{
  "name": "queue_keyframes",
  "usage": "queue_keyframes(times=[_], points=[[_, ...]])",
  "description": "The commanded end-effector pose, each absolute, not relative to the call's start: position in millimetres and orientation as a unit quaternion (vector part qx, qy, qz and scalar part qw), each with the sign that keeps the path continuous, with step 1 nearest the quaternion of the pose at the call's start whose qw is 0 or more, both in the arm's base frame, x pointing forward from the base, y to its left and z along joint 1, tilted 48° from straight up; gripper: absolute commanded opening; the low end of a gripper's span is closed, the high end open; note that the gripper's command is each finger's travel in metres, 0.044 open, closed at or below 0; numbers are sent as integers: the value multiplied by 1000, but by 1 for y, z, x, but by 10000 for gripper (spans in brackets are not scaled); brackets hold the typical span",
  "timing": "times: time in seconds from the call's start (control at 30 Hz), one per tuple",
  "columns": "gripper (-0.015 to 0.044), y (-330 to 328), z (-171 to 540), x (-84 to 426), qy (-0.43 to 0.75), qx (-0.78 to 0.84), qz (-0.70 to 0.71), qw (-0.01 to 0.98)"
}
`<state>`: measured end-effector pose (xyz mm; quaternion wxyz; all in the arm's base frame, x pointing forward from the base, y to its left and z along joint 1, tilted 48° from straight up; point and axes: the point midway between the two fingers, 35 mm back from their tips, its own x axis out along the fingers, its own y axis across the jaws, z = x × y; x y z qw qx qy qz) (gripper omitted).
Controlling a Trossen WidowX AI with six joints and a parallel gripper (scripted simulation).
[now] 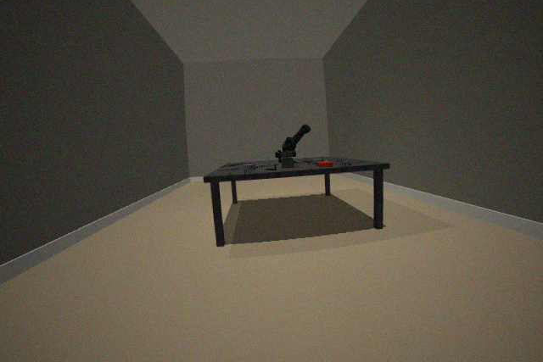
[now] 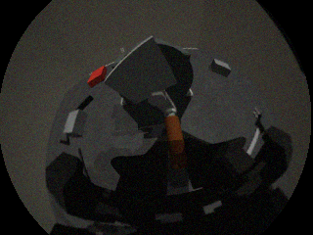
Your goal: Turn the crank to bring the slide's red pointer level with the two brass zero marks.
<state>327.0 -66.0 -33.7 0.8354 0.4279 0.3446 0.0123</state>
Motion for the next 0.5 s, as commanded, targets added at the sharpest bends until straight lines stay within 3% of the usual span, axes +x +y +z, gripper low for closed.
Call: queue_keyframes(times=[0.0,0.47], points=[[0,-58,-30,330,346,425,25,836],[0,-54,-26,331,346,425,25,836]])
